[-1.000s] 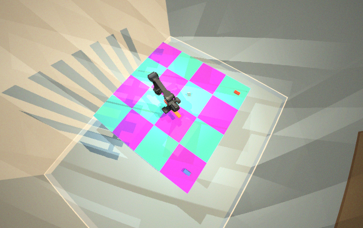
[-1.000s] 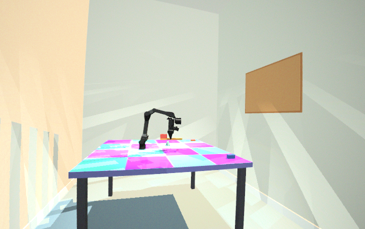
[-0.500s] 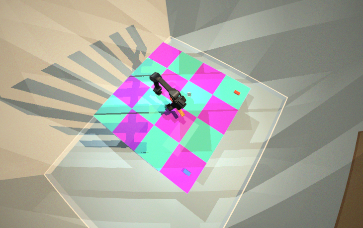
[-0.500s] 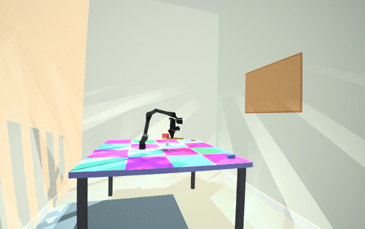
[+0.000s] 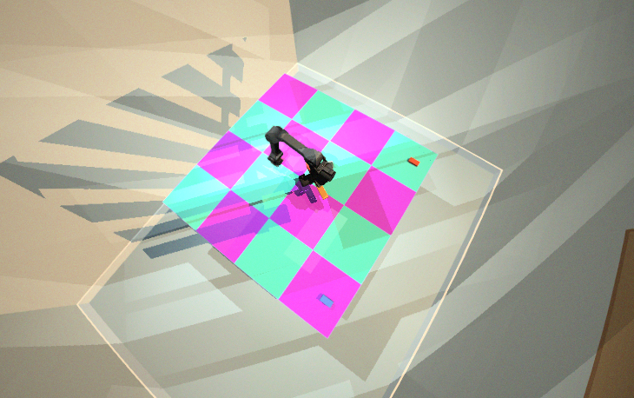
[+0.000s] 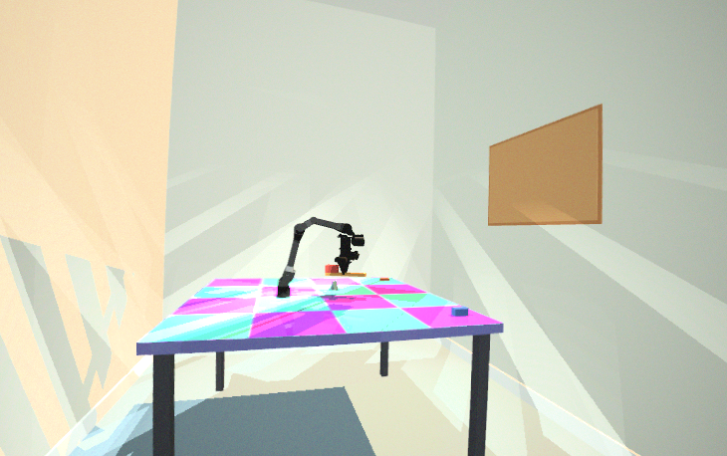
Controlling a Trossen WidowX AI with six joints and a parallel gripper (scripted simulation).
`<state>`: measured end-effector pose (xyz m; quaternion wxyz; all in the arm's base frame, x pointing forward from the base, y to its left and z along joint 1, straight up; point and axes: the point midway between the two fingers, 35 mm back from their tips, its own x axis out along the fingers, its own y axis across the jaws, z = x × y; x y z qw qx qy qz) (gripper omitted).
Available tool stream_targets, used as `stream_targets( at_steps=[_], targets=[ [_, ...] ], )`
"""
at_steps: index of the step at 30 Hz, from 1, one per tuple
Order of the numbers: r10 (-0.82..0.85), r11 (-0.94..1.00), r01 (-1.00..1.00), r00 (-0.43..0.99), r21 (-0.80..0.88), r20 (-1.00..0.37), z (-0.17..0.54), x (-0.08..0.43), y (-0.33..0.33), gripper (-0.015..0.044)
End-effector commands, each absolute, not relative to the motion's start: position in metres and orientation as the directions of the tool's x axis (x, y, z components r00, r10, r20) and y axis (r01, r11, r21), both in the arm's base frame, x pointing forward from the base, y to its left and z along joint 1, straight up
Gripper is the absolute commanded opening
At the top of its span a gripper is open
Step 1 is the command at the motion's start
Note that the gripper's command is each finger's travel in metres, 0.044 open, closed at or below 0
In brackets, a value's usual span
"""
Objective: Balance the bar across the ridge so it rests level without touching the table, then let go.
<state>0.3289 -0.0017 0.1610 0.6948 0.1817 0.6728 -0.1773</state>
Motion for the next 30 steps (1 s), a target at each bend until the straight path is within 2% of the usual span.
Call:
stream_targets(
  at_steps=[1,30],
  targets=[
    [0.001,0.849,0.529,0.035,0.020,-0.999,0.162,0.335,0.015,0.0000],
    [0.012,0.681,0.731,0.034,0.033,-0.999,0.160,0.334,0.121,0.0000]
  ],
)
